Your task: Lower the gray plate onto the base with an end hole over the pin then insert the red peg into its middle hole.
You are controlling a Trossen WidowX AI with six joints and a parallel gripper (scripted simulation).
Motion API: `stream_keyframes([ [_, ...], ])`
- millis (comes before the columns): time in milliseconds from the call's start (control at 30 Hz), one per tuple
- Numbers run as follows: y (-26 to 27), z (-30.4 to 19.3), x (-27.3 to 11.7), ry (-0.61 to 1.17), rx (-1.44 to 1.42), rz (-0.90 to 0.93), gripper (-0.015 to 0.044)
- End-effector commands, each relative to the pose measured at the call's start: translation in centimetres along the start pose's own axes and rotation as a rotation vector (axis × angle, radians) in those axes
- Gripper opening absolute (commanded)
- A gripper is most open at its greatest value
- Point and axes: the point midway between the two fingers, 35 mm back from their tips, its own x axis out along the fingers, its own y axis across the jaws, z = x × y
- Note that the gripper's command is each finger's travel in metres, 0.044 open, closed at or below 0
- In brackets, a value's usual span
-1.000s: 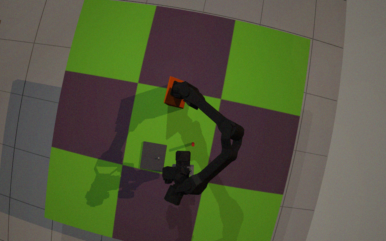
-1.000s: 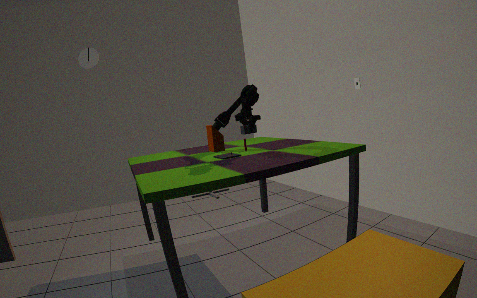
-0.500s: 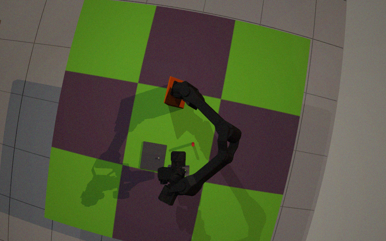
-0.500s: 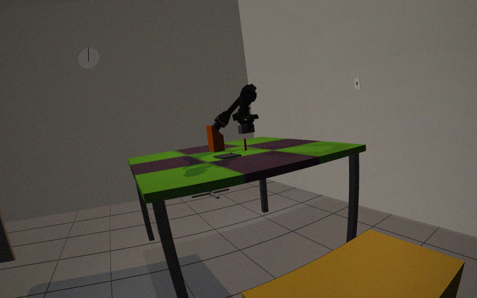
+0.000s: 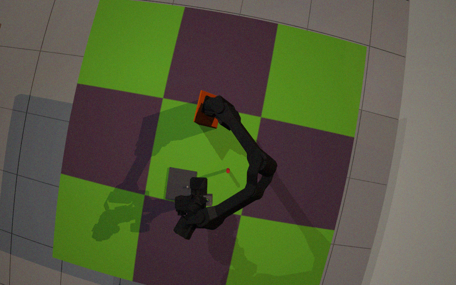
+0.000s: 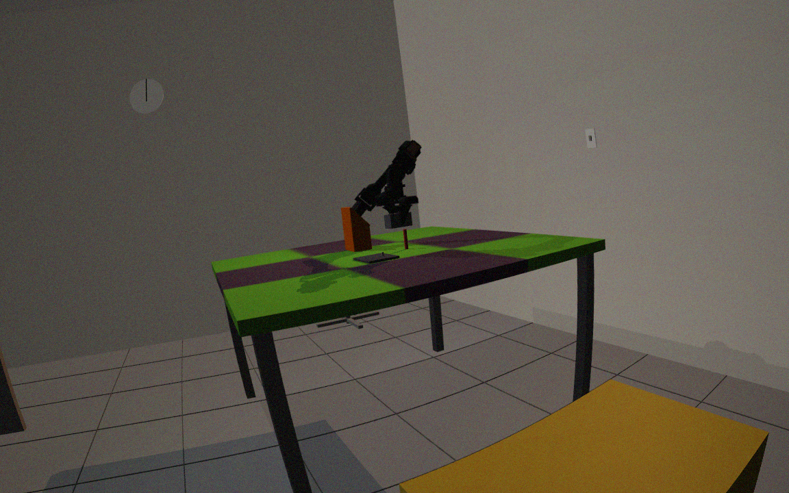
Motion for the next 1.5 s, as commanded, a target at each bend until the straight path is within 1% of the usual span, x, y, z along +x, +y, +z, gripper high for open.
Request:
stream_keyframes([
  [0,-0.3,1.2,0.6,-0.001,-0.001,-0.005,0.0000],
  [1000,-3.0,9.2,5.1,-0.001,-0.009,-0.005,0.0000],
  [1467,-3.1,9.4,5.2,-0.001,-0.010,-0.005,0.0000],
])
